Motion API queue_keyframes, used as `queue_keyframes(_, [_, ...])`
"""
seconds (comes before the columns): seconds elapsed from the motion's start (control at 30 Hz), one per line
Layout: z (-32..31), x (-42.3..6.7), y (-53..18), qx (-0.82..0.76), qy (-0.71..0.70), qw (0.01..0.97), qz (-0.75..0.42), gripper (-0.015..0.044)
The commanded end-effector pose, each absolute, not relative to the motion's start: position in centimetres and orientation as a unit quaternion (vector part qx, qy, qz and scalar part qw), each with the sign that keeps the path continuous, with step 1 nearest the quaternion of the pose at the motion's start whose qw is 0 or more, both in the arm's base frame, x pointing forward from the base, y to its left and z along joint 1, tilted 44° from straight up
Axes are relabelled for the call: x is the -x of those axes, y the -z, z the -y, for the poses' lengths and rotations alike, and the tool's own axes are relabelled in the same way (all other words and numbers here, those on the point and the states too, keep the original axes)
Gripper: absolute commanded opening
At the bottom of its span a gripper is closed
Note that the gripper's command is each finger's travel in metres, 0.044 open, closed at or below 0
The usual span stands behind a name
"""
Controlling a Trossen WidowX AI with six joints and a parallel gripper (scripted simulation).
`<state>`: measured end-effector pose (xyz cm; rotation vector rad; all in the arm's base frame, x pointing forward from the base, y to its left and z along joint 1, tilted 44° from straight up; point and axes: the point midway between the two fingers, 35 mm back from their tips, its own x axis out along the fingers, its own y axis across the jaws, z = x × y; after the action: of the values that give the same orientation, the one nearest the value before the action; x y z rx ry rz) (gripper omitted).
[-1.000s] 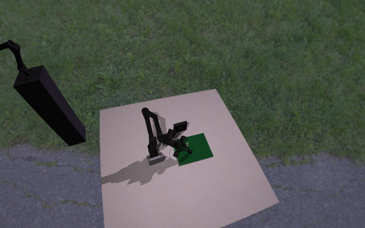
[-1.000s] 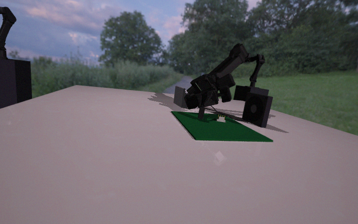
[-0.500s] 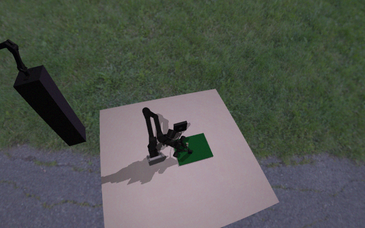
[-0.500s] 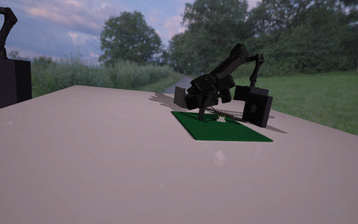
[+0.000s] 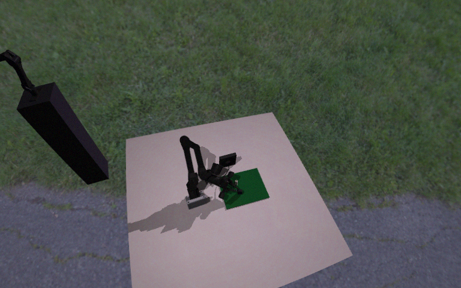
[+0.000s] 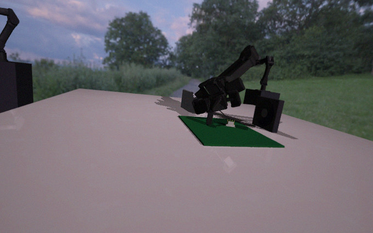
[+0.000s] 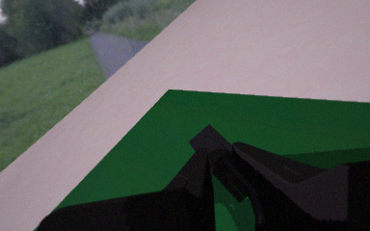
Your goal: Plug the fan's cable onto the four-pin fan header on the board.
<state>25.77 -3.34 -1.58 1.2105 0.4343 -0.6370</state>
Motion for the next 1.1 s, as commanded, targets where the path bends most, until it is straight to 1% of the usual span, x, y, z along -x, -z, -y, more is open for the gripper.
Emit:
queue_keyframes(0.0, [3.3, -25.76, 1.61, -0.554, 0.291, 0.754, -0.201, 0.0])
queue_keyframes(0.6, [3.3, -25.76, 1.61, -0.554, 0.291, 0.754, -0.201, 0.0])
queue_keyframes(0.87, [3.34, -25.77, 1.58, -0.555, 0.292, 0.753, -0.199, 0.0205])
queue_keyframes(1.07, [3.34, -25.77, 1.58, -0.555, 0.292, 0.753, -0.199, 0.0205])
